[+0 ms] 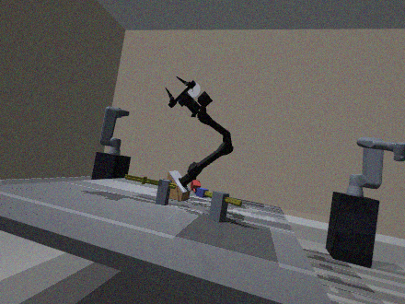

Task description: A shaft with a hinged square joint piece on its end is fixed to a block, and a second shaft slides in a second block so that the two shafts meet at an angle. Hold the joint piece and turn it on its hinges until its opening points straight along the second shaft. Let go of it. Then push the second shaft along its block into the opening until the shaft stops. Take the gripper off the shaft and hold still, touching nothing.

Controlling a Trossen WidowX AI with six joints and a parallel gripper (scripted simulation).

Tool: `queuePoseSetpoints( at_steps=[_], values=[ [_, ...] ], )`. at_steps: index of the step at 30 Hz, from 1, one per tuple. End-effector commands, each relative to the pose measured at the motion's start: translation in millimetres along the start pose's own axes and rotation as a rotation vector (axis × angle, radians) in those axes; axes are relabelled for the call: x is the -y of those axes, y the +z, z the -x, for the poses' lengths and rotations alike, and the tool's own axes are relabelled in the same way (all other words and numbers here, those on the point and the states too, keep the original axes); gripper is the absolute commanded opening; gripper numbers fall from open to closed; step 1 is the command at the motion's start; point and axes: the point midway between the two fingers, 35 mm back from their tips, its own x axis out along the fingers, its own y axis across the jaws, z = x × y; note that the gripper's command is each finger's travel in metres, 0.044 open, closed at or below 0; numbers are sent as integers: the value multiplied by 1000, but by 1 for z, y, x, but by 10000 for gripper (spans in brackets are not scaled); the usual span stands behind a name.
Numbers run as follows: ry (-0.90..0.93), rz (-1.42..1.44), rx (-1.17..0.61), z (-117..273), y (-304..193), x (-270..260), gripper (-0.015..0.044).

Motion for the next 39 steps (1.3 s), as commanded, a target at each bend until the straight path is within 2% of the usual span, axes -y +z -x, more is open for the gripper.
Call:
queuePoseSetpoints(
  at_steps=[1, 5, 18, 29, 39],
  values=[
    [0, 0, 0, 0, 0, 0, 426],
    [38, -24, 25, 4, 10, -7, 440],
    [404, -212, 186, 61, 84, -67, 440],
    [736, -335, 227, 135, 123, -112, 440],
    [1064, -385, 162, 221, 133, -148, 440]
  ],
)
